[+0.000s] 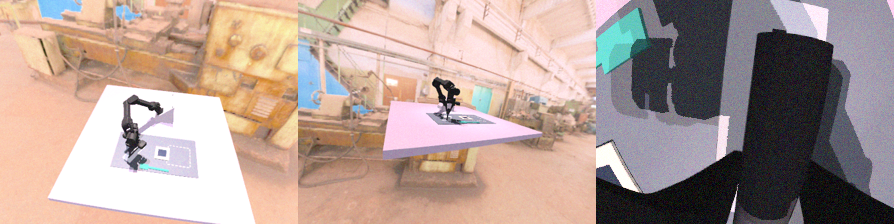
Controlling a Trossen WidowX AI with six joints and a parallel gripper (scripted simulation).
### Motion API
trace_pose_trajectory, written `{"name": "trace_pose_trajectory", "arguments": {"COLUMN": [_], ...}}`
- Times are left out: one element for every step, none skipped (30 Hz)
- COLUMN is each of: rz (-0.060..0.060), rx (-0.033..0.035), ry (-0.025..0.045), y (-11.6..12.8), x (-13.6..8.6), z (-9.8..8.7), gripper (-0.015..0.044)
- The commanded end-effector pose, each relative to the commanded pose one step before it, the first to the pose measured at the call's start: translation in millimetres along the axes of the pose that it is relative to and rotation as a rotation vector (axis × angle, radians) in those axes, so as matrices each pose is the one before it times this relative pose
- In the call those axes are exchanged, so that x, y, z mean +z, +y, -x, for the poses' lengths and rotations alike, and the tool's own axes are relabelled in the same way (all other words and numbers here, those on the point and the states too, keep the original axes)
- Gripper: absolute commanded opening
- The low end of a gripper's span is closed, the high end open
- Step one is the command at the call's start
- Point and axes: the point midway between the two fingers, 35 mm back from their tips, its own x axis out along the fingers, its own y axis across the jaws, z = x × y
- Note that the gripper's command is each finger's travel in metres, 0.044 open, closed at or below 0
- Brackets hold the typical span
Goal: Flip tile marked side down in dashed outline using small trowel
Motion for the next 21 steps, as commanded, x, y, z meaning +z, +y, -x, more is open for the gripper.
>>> {"name": "trace_pose_trajectory", "arguments": {"rz": [0.0053,0.0,0.0,0.0,0.0,0.0,0.0,-0.0047,-0.0142,-0.0236,-0.0291,-0.0292,-0.0292,-0.0292,-0.0292,-0.0292,-0.0292,-0.0291,-0.0292,-0.0292,-0.0292], "rx": [-0.0045,0.0,0.0,0.0,0.0,0.0,0.0,0.0,0.0,0.0,0.0,0.0,0.0,0.0,0.0,0.0,0.0,0.00001,0.00001,0.00001,0.00001], "ry": [0.00305,0.0,0.0,0.0,0.0,0.0,0.0,0.0,0.0,0.0,0.0,0.0,0.0,0.0,0.0,0.0,0.0,0.00002,0.00002,0.00002,0.00002], "y": [-1.67,0.0,0.0,0.0,0.0,0.0,0.0,0.0,0.0,0.0,0.0,0.0,0.0,0.0,0.0,0.0,0.0,0.01,0.01,0.01,0.01], "x": [-0.43,0.0,0.0,0.0,0.0,0.0,0.0,0.0,0.0,0.0,0.0,0.0,0.0,0.0,0.0,0.0,0.0,0.0,0.0,0.0,0.0], "z": [-1.21,0.0,0.0,0.0,0.0,0.0,0.0,0.0,0.0,0.0,0.0,0.0,0.0,0.0,0.0,0.0,0.0,0.0,0.0,0.0,0.0], "gripper": [0.013,0.013,0.013,0.013,0.013,0.013,0.013,0.013,0.013,0.013,0.013,0.013,0.013,0.013,0.013,0.013,0.013,0.013,0.013,0.013,0.013]}}
